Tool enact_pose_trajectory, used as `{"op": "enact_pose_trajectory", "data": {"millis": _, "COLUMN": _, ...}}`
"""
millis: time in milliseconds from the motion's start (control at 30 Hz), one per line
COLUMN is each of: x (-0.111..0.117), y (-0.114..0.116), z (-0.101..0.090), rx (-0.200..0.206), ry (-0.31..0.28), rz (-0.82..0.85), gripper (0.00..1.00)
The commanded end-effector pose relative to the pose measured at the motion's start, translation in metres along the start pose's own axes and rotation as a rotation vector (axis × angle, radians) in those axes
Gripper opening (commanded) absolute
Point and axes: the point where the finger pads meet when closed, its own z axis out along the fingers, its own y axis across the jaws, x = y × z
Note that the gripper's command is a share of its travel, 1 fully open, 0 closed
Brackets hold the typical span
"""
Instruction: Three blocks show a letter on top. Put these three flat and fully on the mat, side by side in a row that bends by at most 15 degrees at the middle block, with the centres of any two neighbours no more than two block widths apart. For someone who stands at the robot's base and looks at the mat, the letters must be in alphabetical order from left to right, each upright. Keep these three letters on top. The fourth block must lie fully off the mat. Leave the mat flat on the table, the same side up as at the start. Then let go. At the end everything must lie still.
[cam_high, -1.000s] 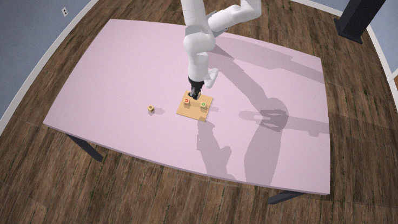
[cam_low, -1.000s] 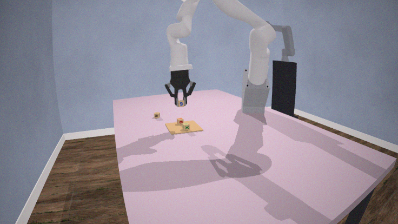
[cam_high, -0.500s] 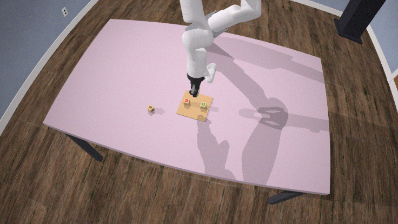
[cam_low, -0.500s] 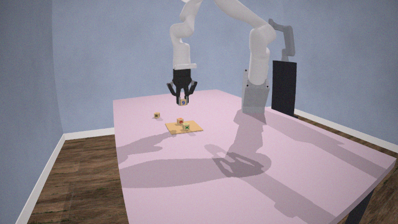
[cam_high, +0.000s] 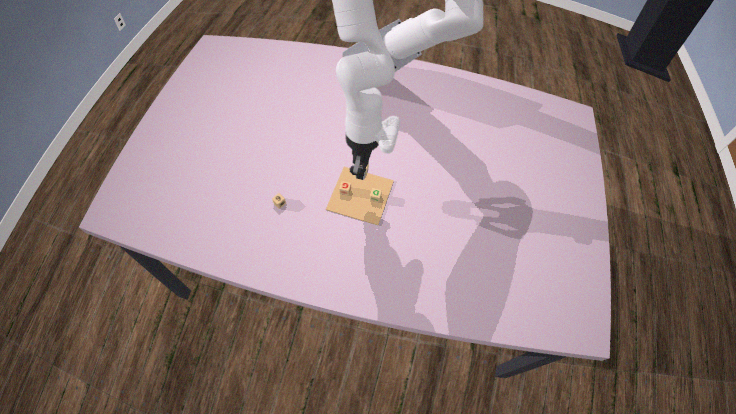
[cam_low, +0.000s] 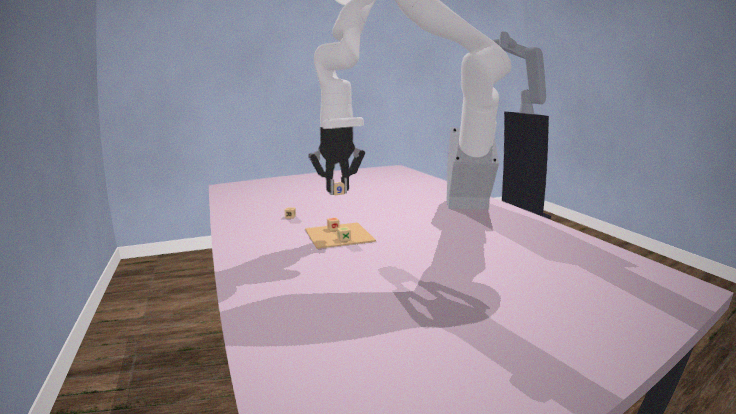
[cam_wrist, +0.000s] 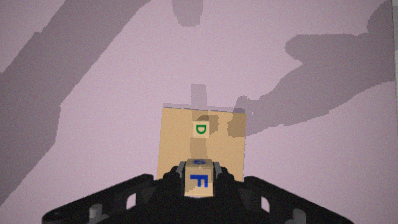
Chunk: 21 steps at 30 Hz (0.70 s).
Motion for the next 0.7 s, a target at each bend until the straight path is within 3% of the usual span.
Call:
{"op": "enact_pose_trajectory", "data": {"millis": 0, "x": 0.000, "y": 0.000, "z": 0.000, "rx": -0.001, "ry": -0.001, "rz": 0.000, "gripper": 0.21}}
{"op": "enact_pose_trajectory", "data": {"millis": 333, "x": 0.000, "y": 0.000, "z": 0.010, "rx": 0.000, "ry": -0.001, "rz": 0.000, "gripper": 0.21}}
{"op": "enact_pose_trajectory", "data": {"millis": 667, "x": -0.001, "y": 0.001, "z": 0.046, "rx": 0.000, "ry": -0.001, "rz": 0.000, "gripper": 0.21}}
